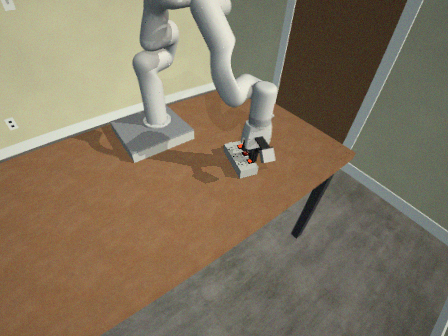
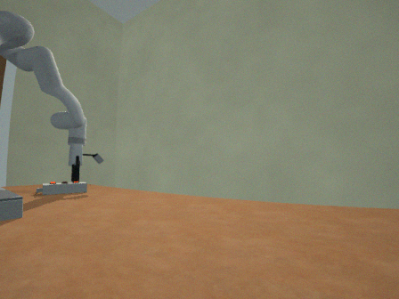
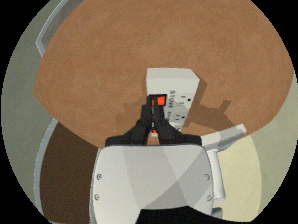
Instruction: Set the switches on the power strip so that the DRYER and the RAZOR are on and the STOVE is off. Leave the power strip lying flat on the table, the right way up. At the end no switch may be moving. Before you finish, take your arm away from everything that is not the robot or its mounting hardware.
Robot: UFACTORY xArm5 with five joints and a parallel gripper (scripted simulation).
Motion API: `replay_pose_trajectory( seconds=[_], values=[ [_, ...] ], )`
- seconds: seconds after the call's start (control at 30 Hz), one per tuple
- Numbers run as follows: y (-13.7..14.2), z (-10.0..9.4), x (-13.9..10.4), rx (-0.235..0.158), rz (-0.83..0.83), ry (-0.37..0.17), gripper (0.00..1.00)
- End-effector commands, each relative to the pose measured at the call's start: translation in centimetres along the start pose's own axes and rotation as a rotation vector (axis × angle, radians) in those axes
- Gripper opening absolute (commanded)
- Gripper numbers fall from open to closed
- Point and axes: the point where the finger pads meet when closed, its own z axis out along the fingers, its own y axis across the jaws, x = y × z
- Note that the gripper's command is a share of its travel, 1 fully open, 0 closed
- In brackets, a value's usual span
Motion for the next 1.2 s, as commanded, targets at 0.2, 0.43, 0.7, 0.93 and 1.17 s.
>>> replay_pose_trajectory(
  seconds=[0.2, 0.43, 0.7, 0.93, 1.17],
  values=[
    [0.0, 0.2, 0.1, 0.001, 0.000, 0.002, 0.00],
    [0.0, 0.2, 0.1, 0.001, 0.000, 0.002, 0.00],
    [0.0, 0.2, 0.1, 0.001, 0.000, 0.002, 0.00],
    [0.0, 0.2, 0.1, 0.001, 0.000, 0.002, 0.00],
    [-0.1, -1.1, 0.0, 0.002, 0.000, 0.002, 0.00]
  ],
)
